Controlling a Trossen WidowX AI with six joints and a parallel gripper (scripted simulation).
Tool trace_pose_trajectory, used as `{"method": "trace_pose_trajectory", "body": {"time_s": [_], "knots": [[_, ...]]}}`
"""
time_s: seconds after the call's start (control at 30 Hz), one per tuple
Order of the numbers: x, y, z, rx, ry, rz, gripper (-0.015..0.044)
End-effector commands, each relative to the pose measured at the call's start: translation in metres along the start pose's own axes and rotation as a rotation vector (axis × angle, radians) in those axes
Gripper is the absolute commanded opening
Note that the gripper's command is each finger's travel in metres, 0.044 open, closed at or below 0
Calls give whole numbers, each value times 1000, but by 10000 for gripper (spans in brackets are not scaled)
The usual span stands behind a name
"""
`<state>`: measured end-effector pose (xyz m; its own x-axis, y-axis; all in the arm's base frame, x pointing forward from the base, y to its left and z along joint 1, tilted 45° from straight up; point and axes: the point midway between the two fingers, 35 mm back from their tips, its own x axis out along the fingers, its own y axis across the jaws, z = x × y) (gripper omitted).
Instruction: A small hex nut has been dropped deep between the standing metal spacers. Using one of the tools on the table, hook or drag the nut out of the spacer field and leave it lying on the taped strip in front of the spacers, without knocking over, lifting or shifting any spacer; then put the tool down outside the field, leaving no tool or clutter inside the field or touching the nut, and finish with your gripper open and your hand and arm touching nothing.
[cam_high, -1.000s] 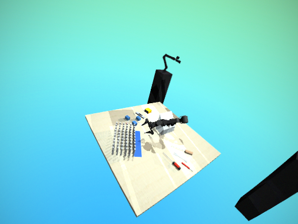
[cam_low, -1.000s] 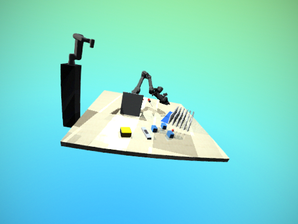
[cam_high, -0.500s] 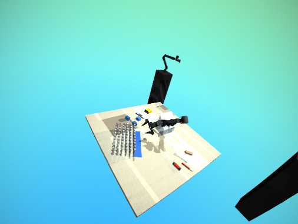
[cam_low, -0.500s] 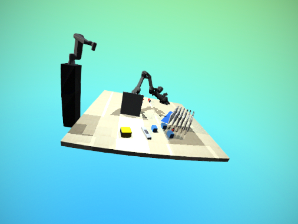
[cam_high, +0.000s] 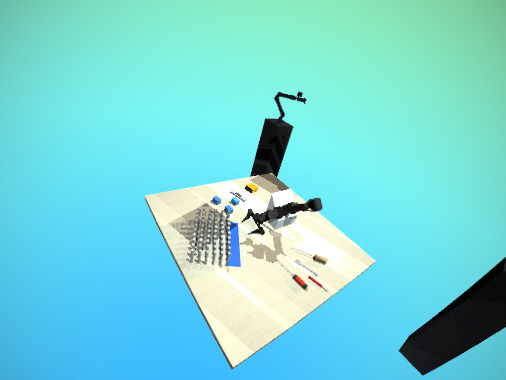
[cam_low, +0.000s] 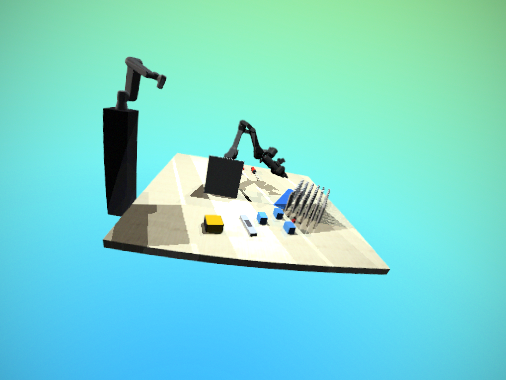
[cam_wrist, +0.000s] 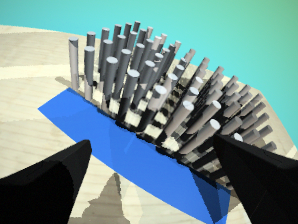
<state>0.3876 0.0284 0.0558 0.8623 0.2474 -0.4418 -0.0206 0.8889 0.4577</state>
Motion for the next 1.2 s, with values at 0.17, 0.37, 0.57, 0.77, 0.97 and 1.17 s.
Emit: {"method": "trace_pose_trajectory", "body": {"time_s": [0.17,0.37,0.57,0.77,0.97,1.17], "knots": [[7,104,5,185,102,122,440],[-12,181,-3,372,217,163,440],[-47,236,-15,570,333,145,440],[-92,274,-26,756,434,85,440],[-132,309,-45,856,549,70,440],[-207,356,-78,969,757,33,440]]}}
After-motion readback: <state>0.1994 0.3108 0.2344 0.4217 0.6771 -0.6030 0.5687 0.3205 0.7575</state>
